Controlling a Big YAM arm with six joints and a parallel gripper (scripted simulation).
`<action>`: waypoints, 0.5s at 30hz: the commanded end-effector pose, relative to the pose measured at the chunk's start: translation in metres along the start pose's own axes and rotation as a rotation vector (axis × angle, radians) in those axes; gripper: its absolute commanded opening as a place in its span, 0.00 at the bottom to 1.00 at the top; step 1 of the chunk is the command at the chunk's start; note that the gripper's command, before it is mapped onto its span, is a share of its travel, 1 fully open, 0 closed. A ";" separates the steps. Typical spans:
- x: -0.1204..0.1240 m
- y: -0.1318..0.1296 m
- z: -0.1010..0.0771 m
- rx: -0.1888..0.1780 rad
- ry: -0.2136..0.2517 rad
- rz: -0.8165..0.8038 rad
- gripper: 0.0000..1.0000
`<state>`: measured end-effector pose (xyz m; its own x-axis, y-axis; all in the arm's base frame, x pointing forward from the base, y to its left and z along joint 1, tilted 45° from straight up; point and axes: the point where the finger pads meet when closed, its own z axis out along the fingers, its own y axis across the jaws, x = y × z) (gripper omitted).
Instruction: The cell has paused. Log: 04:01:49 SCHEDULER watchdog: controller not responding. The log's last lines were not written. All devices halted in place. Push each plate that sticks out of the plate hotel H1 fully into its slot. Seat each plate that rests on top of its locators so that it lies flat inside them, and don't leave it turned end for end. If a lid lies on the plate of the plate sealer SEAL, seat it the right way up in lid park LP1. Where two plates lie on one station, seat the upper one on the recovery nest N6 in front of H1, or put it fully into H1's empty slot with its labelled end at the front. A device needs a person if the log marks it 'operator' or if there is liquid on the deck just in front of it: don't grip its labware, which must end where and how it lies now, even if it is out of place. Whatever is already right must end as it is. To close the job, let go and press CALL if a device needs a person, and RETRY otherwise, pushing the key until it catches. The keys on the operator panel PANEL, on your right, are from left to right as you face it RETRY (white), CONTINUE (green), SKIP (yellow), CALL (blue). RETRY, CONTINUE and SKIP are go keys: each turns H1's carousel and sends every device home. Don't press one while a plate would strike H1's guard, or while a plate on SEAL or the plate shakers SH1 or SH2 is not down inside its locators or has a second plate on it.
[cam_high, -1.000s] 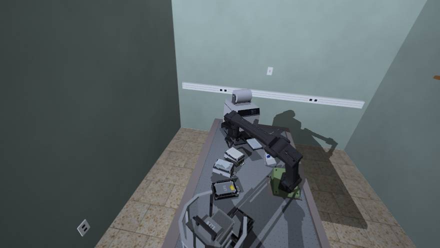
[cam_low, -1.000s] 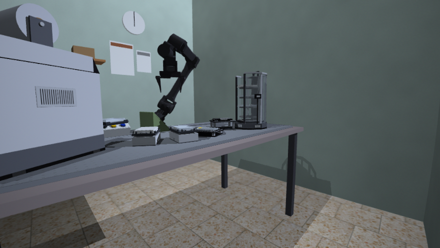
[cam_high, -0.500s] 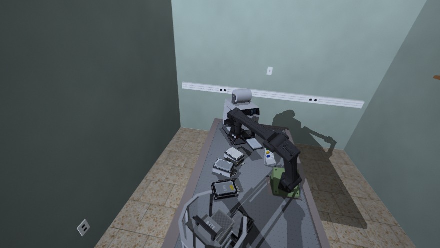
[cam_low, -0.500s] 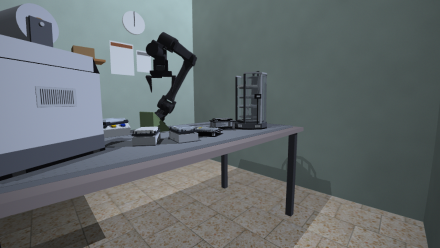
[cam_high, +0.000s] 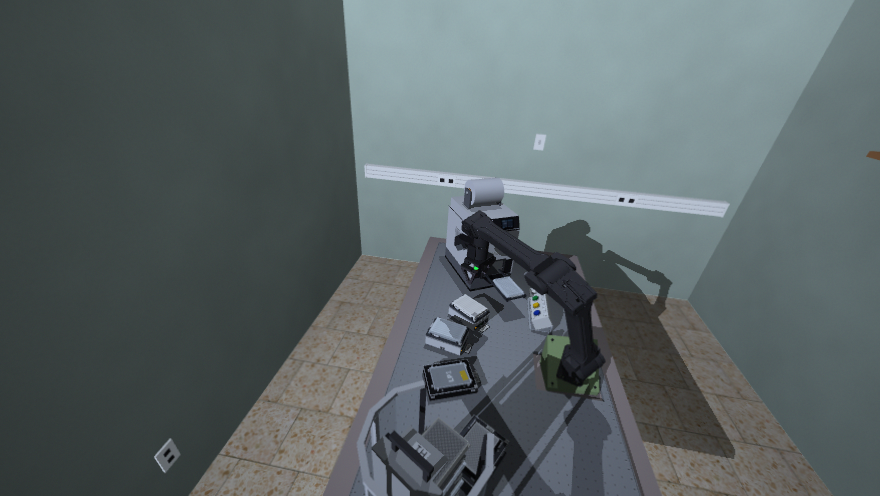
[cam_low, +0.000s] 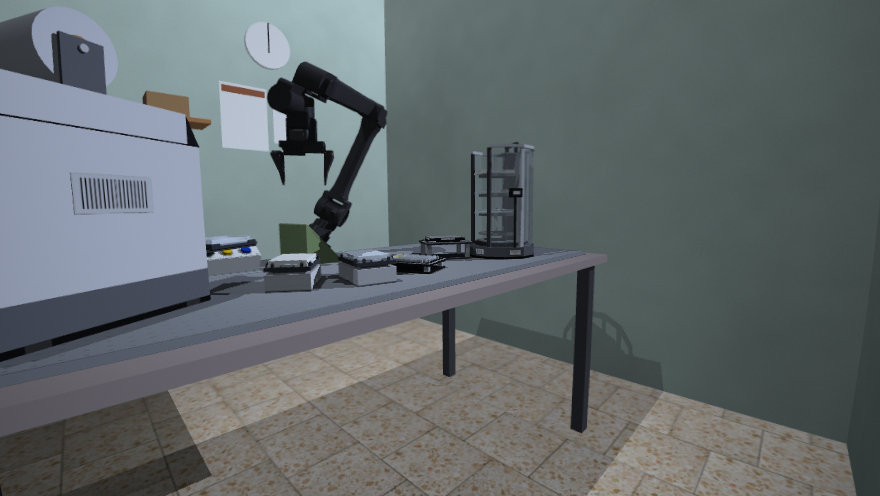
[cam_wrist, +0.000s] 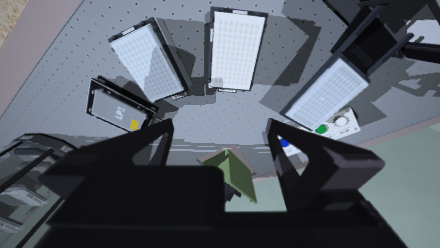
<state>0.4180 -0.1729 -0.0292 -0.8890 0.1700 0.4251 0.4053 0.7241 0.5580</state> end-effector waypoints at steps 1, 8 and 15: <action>-0.022 -0.019 -0.020 0.008 -0.054 -0.030 1.00; -0.024 -0.040 -0.020 0.008 -0.057 0.058 1.00; -0.020 -0.056 -0.019 0.005 -0.057 0.225 1.00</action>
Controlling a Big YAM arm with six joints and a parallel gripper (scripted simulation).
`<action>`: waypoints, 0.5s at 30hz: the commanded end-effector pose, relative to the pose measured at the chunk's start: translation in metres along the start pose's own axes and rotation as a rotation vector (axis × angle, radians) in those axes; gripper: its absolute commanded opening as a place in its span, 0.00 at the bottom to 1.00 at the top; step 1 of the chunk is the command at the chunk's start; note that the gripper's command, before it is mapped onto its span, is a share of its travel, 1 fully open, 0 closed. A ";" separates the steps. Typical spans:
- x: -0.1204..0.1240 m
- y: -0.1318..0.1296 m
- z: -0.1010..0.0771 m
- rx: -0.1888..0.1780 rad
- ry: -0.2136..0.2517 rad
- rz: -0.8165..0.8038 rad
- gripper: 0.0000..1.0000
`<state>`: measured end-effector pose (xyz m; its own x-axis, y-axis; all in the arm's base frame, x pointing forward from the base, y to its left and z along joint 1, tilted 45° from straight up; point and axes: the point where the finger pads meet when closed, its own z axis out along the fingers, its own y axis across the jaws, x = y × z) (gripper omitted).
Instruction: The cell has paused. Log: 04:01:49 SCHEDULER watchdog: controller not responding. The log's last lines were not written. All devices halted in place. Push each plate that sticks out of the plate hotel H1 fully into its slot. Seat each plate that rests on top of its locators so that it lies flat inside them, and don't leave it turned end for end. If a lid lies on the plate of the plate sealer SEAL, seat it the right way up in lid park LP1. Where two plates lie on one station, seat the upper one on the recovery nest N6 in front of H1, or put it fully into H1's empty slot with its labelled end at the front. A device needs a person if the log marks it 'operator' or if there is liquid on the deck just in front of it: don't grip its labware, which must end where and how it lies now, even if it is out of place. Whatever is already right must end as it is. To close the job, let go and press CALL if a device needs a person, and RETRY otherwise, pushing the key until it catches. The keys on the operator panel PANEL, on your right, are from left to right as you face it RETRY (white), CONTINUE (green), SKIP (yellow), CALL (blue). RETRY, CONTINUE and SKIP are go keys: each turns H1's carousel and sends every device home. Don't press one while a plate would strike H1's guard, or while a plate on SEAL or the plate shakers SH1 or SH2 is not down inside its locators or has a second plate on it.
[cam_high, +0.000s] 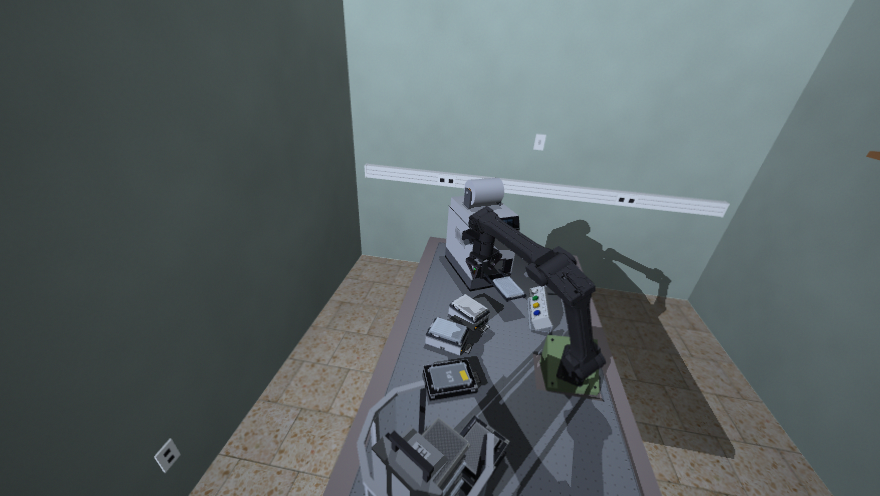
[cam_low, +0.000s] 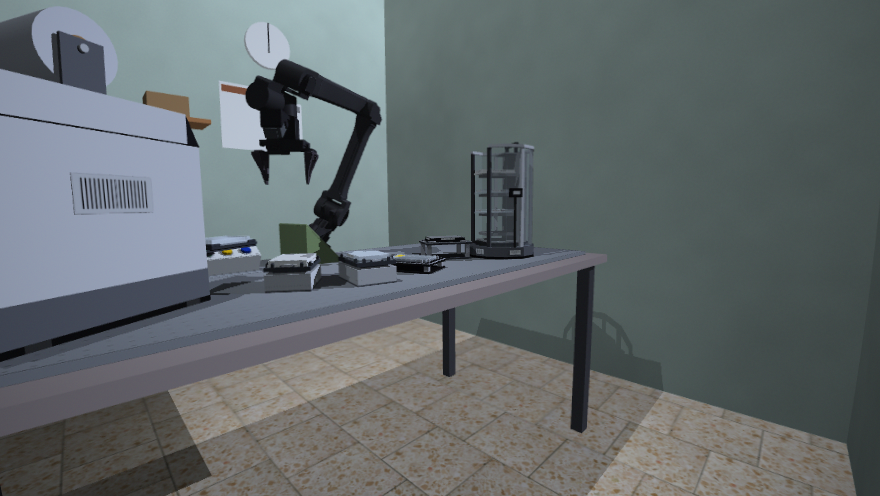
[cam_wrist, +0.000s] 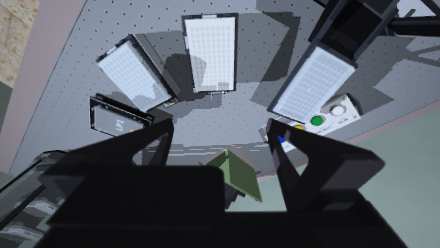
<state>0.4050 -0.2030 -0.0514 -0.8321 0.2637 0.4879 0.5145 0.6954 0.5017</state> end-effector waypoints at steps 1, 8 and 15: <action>-0.018 -0.018 -0.018 0.003 -0.051 0.133 1.00; -0.017 -0.042 -0.018 0.002 -0.052 0.260 1.00; -0.014 -0.059 -0.018 0.001 -0.045 0.263 1.00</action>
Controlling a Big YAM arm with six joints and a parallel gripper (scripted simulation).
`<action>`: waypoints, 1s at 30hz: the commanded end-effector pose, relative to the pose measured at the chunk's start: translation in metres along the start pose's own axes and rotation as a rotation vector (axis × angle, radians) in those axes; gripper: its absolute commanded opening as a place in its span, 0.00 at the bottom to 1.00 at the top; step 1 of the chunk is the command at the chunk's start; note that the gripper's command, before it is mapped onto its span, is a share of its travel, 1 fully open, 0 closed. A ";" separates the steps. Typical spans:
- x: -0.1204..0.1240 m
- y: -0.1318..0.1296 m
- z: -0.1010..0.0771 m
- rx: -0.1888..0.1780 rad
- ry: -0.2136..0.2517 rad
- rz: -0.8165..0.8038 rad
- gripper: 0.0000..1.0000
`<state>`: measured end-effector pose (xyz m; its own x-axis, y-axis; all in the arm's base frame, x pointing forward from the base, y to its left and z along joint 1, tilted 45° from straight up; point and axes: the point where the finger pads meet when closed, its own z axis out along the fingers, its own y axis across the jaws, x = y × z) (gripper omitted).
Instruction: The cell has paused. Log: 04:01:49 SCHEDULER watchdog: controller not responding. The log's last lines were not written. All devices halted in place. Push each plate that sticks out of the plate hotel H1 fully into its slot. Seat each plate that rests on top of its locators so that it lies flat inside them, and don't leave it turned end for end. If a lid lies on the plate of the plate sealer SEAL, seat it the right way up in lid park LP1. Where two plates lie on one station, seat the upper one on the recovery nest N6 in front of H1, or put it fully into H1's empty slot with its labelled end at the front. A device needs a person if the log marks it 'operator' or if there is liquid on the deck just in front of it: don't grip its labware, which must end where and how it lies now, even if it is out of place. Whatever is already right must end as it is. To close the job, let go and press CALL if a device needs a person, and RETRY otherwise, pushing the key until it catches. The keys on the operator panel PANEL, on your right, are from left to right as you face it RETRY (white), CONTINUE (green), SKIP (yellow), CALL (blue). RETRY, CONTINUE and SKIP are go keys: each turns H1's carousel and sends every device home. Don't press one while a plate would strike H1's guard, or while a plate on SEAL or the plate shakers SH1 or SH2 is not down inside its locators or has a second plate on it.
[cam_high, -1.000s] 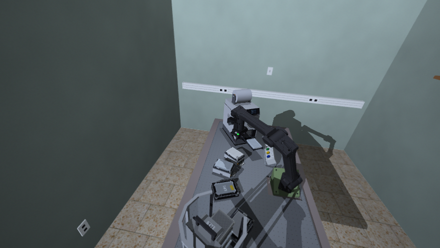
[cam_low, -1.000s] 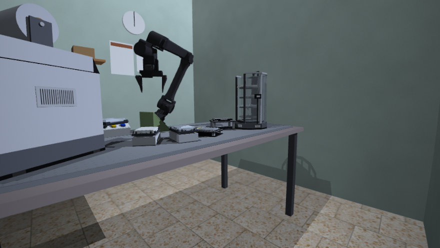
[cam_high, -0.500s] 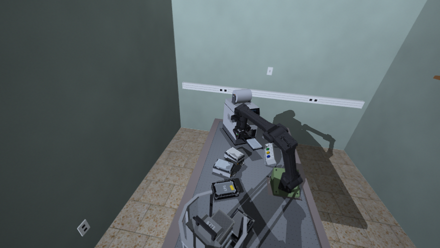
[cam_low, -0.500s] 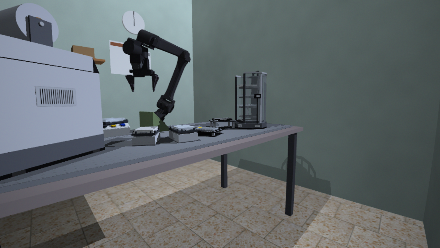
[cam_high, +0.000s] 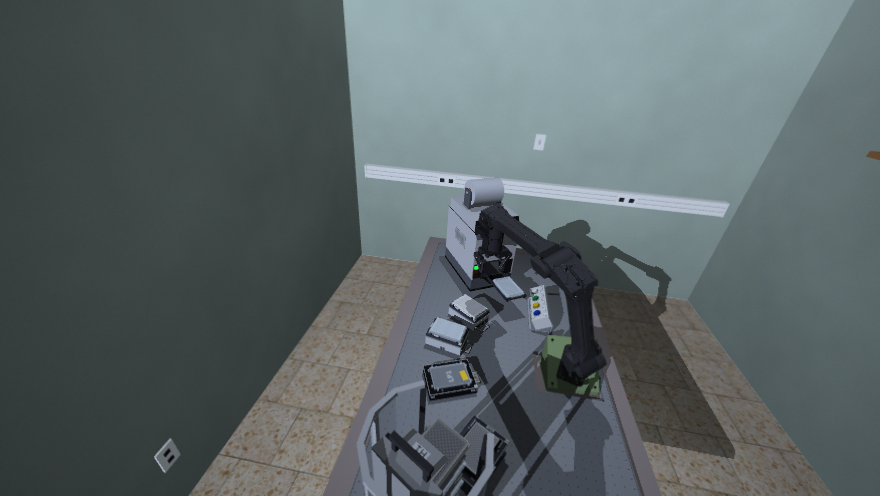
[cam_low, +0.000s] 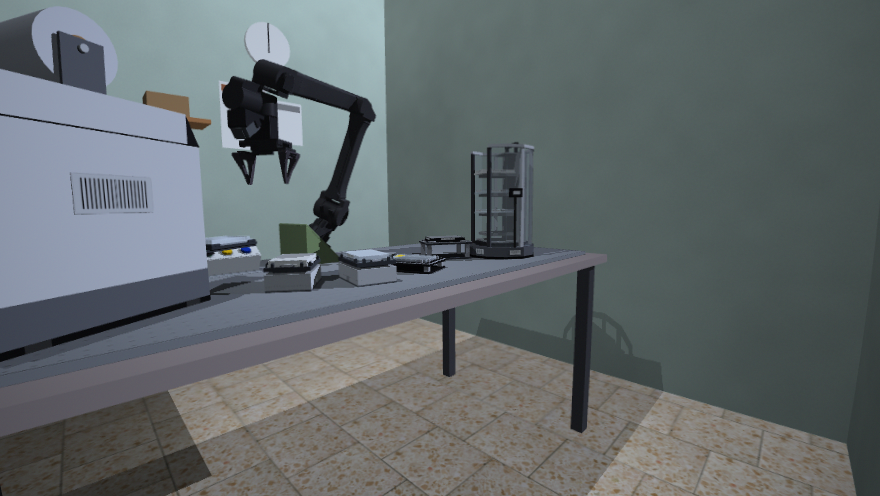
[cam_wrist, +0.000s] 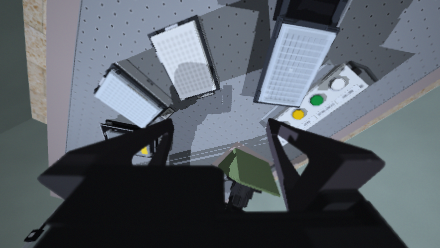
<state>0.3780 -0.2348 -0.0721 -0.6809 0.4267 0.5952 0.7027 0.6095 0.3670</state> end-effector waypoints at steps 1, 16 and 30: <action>-0.022 -0.011 -0.017 -0.003 -0.047 -0.001 1.00; -0.029 -0.055 -0.016 0.000 -0.048 -0.007 1.00; -0.036 -0.103 -0.016 0.004 -0.048 -0.005 1.00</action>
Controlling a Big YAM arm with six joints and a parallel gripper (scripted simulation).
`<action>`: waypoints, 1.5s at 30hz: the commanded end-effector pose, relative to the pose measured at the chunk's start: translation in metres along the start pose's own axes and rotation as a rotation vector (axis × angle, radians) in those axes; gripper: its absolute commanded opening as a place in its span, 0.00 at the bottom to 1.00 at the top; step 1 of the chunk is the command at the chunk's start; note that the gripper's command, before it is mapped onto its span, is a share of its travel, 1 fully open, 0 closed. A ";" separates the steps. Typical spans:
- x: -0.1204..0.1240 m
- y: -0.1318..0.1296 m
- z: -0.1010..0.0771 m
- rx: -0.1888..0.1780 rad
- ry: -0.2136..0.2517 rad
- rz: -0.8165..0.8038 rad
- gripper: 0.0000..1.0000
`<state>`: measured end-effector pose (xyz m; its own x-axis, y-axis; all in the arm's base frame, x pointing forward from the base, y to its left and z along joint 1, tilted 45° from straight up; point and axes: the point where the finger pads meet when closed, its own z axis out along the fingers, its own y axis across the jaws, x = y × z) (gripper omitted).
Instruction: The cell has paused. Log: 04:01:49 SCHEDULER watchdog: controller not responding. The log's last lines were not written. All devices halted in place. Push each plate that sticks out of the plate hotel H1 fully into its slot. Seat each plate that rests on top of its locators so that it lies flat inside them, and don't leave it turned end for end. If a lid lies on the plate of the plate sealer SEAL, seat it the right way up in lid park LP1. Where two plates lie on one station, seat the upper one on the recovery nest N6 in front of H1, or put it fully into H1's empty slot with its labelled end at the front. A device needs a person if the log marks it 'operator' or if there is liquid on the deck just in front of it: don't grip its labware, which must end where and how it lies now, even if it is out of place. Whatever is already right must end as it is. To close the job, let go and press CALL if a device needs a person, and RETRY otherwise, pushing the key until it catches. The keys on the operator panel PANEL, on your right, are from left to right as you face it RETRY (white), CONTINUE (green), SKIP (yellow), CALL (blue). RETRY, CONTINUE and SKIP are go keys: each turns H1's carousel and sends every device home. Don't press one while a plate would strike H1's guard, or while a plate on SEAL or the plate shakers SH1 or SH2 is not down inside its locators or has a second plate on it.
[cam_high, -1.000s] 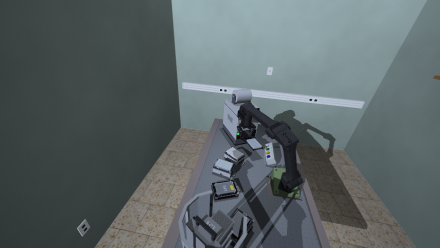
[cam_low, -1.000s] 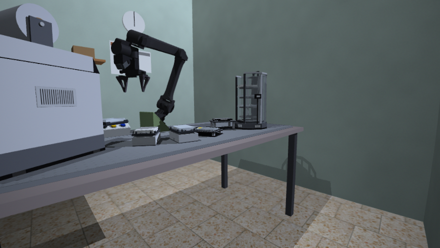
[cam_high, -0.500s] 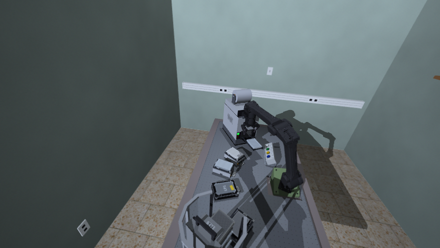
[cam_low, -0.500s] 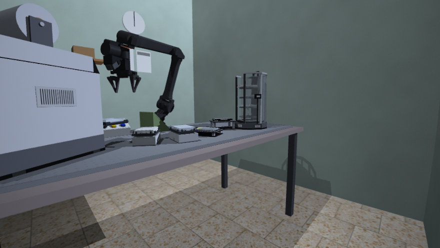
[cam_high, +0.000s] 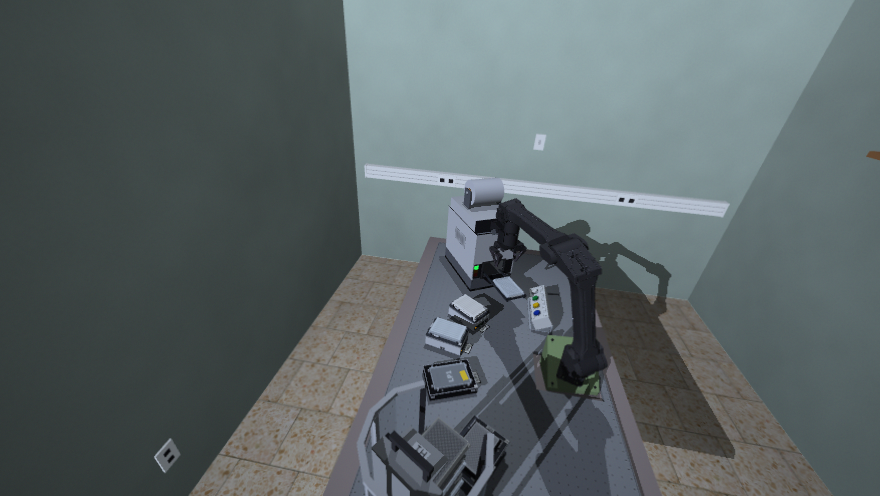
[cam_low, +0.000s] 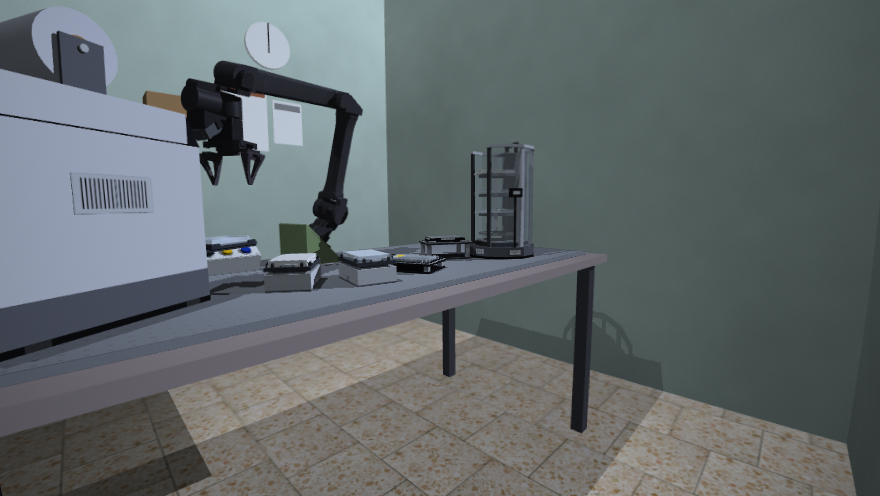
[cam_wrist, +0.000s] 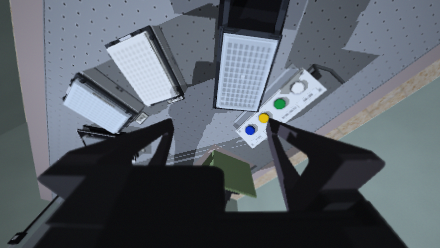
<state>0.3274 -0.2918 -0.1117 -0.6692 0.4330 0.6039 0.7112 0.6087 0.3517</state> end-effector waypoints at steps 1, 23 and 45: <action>-0.023 -0.021 -0.016 -0.005 -0.051 -0.020 1.00; 0.001 -0.081 0.001 -0.015 -0.012 0.405 1.00; 0.004 -0.149 -0.014 -0.004 -0.052 0.378 1.00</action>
<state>0.2219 -0.3605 -0.1431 -0.3450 0.6342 0.6919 0.9137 0.3957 0.0928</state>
